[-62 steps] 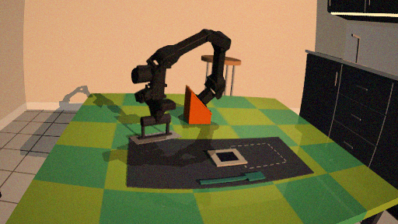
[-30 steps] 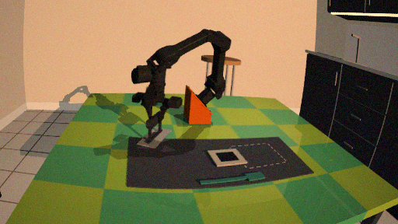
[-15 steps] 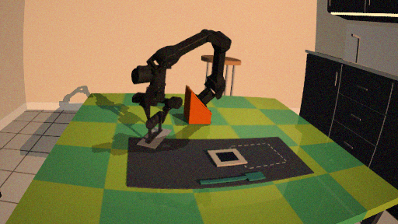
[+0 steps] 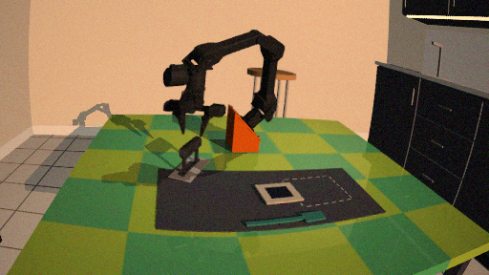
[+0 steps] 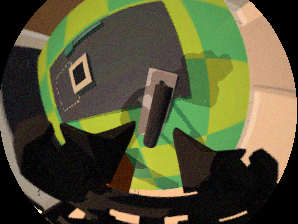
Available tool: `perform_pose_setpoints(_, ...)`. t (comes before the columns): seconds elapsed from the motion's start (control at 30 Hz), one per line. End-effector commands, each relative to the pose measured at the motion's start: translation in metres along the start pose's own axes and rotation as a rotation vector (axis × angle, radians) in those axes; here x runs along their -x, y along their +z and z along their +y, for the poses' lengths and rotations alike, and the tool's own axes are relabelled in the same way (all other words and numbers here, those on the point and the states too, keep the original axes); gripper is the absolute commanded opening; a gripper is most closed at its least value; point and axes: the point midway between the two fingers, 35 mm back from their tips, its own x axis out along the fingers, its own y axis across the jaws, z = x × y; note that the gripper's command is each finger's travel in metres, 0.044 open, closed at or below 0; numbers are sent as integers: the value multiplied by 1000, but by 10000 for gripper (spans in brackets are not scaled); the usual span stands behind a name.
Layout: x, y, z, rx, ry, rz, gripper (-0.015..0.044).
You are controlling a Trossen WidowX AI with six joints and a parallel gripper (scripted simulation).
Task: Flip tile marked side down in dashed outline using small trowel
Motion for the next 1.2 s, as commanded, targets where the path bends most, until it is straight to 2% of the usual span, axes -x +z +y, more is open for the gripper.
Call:
perform_pose_setpoints(0.0, 1, -1, 1, 8, 1, 13, 270)
perform_pose_setpoints(0.27, 0, -1, -4, -54, 0, 13, 270)
perform_pose_setpoints(1.17, -43, -1, -3, -53, 1, 12, 270)
